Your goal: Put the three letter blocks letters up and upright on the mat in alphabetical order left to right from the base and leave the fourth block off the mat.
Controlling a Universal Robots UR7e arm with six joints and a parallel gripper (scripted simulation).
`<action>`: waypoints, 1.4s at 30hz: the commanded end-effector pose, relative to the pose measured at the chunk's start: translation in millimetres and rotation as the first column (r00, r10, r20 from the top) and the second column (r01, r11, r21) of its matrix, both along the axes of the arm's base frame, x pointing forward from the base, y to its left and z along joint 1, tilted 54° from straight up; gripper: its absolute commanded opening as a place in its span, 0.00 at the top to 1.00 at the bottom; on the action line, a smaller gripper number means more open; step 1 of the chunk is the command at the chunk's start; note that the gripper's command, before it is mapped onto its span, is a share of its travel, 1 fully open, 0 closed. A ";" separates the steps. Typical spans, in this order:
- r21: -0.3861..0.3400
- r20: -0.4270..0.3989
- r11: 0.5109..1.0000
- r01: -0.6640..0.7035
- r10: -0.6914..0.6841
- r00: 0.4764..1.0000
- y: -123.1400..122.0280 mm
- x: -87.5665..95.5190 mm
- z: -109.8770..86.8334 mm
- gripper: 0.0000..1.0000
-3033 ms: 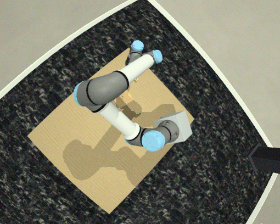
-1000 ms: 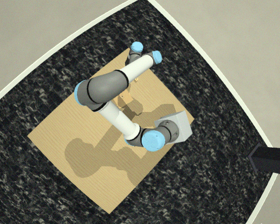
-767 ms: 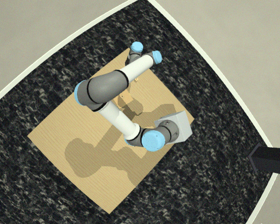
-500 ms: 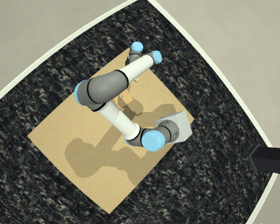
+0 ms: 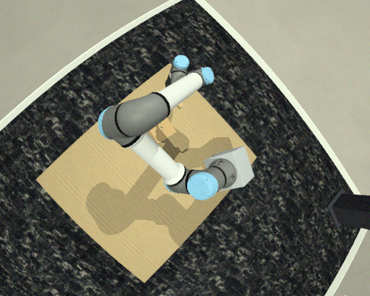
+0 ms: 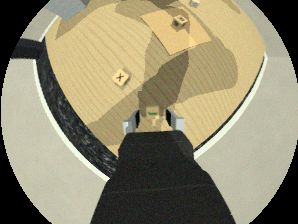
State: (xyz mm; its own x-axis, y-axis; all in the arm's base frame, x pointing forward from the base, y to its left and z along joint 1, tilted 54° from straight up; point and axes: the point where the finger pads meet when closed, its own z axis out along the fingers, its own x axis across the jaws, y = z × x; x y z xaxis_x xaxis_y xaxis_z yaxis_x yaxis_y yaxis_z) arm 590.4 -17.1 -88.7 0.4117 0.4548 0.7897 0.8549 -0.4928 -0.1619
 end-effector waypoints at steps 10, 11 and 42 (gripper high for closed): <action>0.001 -0.001 1.000 -0.001 0.001 1.000 1.5 -0.7 -0.5 0.00; 0.001 -0.001 1.000 -0.001 0.001 1.000 1.5 -0.7 -0.5 0.00; 0.001 0.000 1.000 -0.002 0.002 1.000 24.2 10.0 -18.7 0.00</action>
State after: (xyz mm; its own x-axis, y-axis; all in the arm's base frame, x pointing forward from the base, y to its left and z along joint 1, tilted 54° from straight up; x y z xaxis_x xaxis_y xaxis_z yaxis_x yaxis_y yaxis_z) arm 597.5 3.0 -104.3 0.4123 0.4542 0.7898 0.8558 -0.4905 -0.1646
